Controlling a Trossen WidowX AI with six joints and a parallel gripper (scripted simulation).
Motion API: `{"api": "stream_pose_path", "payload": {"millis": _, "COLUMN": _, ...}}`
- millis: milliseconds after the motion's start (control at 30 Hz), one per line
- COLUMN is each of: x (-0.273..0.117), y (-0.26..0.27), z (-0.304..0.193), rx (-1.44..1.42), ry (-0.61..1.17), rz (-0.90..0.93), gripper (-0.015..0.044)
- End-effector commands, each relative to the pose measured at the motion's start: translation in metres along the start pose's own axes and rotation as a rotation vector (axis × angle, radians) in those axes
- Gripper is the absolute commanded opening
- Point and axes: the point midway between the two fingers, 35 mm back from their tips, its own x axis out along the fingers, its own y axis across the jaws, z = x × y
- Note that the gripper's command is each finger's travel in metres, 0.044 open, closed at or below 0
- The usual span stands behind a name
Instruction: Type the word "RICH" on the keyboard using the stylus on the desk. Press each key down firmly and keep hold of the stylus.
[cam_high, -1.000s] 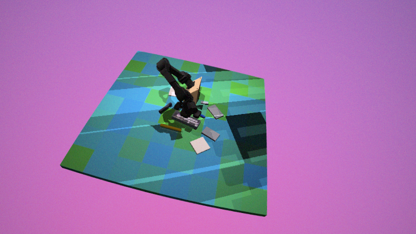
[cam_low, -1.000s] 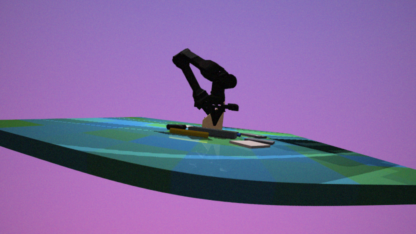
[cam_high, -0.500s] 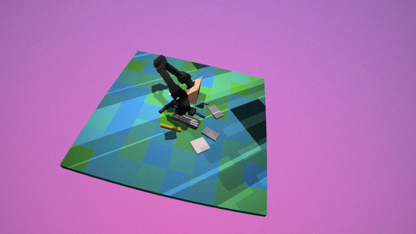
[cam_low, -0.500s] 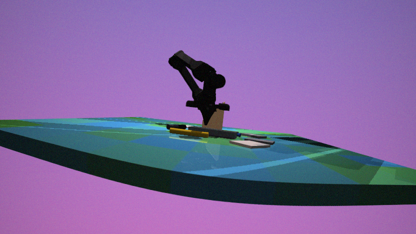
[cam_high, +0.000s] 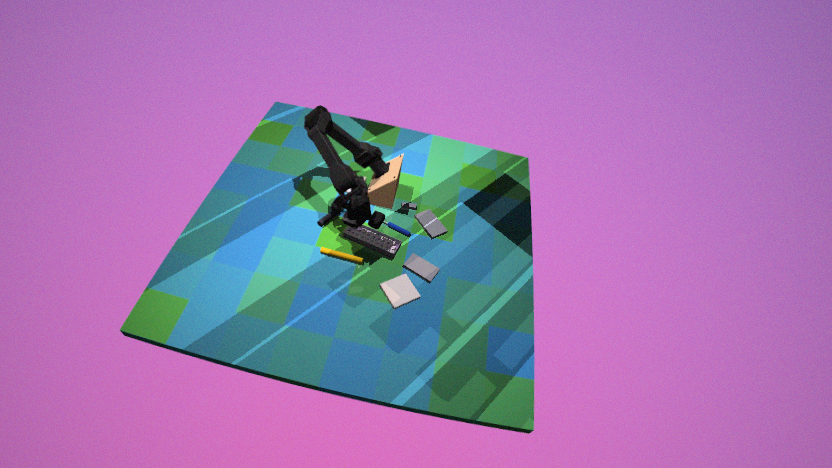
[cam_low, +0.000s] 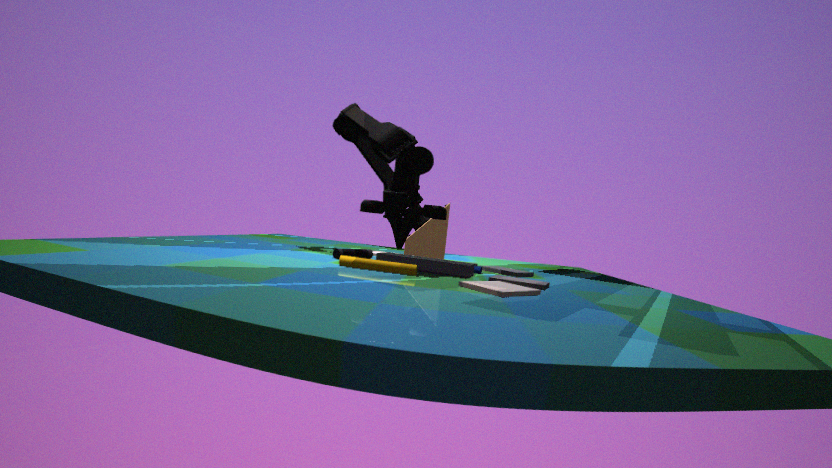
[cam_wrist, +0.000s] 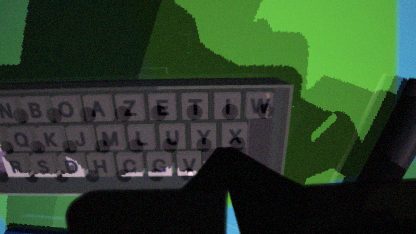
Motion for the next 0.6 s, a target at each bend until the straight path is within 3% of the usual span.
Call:
{"api": "stream_pose_path", "payload": {"millis": 0, "x": 0.0, "y": 0.005, "z": -0.007, "rx": -0.002, "ry": -0.004, "rz": -0.002, "gripper": 0.0}}
{"api": "stream_pose_path", "payload": {"millis": 133, "x": 0.0, "y": 0.026, "z": -0.032, "rx": -0.002, "ry": -0.003, "rz": -0.002, "gripper": 0.0}}
{"api": "stream_pose_path", "payload": {"millis": 567, "x": 0.0, "y": 0.028, "z": -0.032, "rx": -0.002, "ry": -0.003, "rz": -0.002, "gripper": 0.0}}
